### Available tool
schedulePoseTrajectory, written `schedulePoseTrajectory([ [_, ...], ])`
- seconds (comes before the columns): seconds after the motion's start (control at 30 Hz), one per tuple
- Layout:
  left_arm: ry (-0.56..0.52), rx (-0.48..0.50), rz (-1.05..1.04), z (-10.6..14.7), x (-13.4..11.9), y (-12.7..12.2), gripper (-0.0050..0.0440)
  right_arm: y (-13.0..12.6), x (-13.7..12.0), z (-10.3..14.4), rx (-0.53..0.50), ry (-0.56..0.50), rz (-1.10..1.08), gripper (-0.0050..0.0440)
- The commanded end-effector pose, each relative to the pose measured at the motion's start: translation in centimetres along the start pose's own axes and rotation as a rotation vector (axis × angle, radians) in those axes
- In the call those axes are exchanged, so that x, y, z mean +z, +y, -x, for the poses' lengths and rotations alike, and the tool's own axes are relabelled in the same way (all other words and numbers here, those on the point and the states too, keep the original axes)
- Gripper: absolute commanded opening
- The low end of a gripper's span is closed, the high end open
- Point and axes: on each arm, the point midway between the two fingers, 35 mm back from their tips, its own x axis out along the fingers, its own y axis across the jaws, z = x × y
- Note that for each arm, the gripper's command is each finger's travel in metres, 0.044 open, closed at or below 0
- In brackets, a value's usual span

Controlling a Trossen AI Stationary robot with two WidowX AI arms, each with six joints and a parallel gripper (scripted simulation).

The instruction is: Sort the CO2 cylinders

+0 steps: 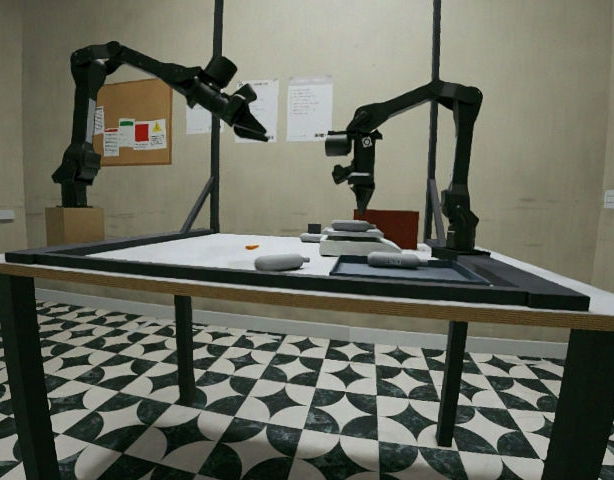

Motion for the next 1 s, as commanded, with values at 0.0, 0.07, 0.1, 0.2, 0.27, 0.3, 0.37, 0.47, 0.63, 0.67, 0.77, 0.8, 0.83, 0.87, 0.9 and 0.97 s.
schedulePoseTrajectory([
  [0.0,0.002,-0.003,-0.005,-0.4,0.0,0.0,0.0252,0.0,1.2,0.7,-0.002,-0.033,-0.001,0.0440],
  [0.07,0.002,-0.003,-0.005,-0.7,0.0,0.0,0.0252,0.0,1.2,0.7,-0.002,-0.033,-0.001,0.0440],
  [0.1,0.002,-0.003,-0.005,-0.9,0.0,0.0,0.0252,0.0,1.2,0.7,-0.002,-0.033,-0.001,0.0440],
  [0.2,0.003,-0.003,-0.005,-1.3,0.0,0.0,0.0252,0.0,1.2,0.7,-0.002,-0.033,-0.001,0.0440],
  [0.27,0.003,-0.003,-0.005,-1.6,0.0,0.0,0.0252,0.0,1.2,0.7,-0.002,-0.033,-0.001,0.0440],
  [0.3,0.003,-0.003,-0.005,-1.7,0.0,0.0,0.0252,0.0,1.2,0.7,-0.002,-0.033,-0.001,0.0440],
  [0.37,0.003,-0.003,-0.005,-1.9,0.0,0.0,0.0252,0.0,1.2,0.7,-0.002,-0.033,-0.001,0.0440],
  [0.47,0.003,-0.003,-0.005,-2.2,0.0,0.0,0.0252,0.0,1.2,0.7,-0.002,-0.033,-0.001,0.0440],
  [0.63,0.003,-0.003,-0.005,-2.9,0.0,0.0,0.0252,0.0,1.2,0.7,-0.002,-0.033,-0.001,0.0440],
  [0.67,0.003,-0.003,-0.005,-3.1,0.0,0.0,0.0252,0.0,1.2,0.7,-0.002,-0.033,-0.001,0.0440],
  [0.77,0.003,-0.003,-0.005,-3.5,0.0,0.0,0.0252,0.0,1.2,0.7,-0.002,-0.033,-0.001,0.0440],
  [0.8,0.003,-0.003,-0.005,-3.6,0.0,0.0,0.0252,0.0,1.2,0.7,-0.002,-0.033,-0.001,0.0440],
  [0.83,0.003,-0.003,-0.005,-3.6,0.0,0.0,0.0252,0.0,1.2,0.7,-0.002,-0.033,-0.001,0.0440],
  [0.87,0.003,-0.003,-0.005,-3.6,0.0,0.0,0.0252,0.0,1.2,0.7,-0.002,-0.033,-0.001,0.0440],
  [0.9,-0.001,-0.003,-0.005,-3.5,0.0,0.0,0.0252,0.0,1.2,0.7,-0.002,-0.033,-0.001,0.0440],
  [0.97,-0.001,-0.003,-0.005,-3.5,0.0,0.0,0.0252,0.0,1.2,0.7,-0.002,-0.033,-0.001,0.0440],
])
